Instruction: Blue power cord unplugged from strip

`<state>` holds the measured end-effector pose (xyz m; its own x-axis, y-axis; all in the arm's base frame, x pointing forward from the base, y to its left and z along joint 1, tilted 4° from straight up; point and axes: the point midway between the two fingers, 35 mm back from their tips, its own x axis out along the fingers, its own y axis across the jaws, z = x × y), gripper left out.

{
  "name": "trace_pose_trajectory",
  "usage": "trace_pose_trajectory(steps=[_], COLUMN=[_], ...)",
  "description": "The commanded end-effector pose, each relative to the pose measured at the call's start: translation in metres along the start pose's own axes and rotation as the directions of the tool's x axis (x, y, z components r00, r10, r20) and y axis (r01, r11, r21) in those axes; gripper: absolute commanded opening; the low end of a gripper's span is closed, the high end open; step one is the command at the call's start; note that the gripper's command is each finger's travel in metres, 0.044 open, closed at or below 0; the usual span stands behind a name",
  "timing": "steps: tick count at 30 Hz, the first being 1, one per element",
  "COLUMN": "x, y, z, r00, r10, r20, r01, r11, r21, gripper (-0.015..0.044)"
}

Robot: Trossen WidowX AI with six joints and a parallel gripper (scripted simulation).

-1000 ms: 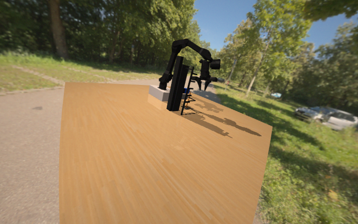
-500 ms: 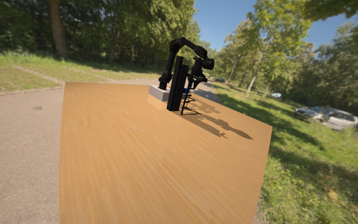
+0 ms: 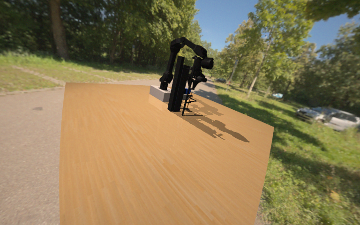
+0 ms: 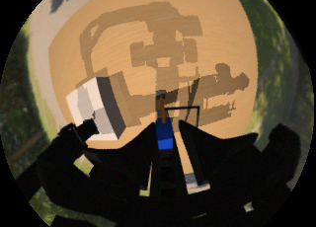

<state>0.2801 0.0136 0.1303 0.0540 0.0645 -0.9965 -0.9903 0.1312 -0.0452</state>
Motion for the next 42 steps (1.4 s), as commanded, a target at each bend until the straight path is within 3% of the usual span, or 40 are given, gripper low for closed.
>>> trace_pose_trajectory(steps=[1,30,33,42], x=[0.000,0.012,0.010,0.010], y=[0.002,0.003,0.002,0.002], z=[-0.007,-0.021,-0.021,-0.021], r00=[1.000,1.000,1.000,1.000], r10=[0.004,0.004,-0.003,-0.003], r20=[0.003,0.002,-0.002,-0.002], r01=[-0.004,-0.004,0.003,0.003], r11=[1.000,1.000,1.000,1.000], r21=[-0.001,-0.001,0.002,0.002], gripper=[0.0160,0.0160,0.0081,0.0021])
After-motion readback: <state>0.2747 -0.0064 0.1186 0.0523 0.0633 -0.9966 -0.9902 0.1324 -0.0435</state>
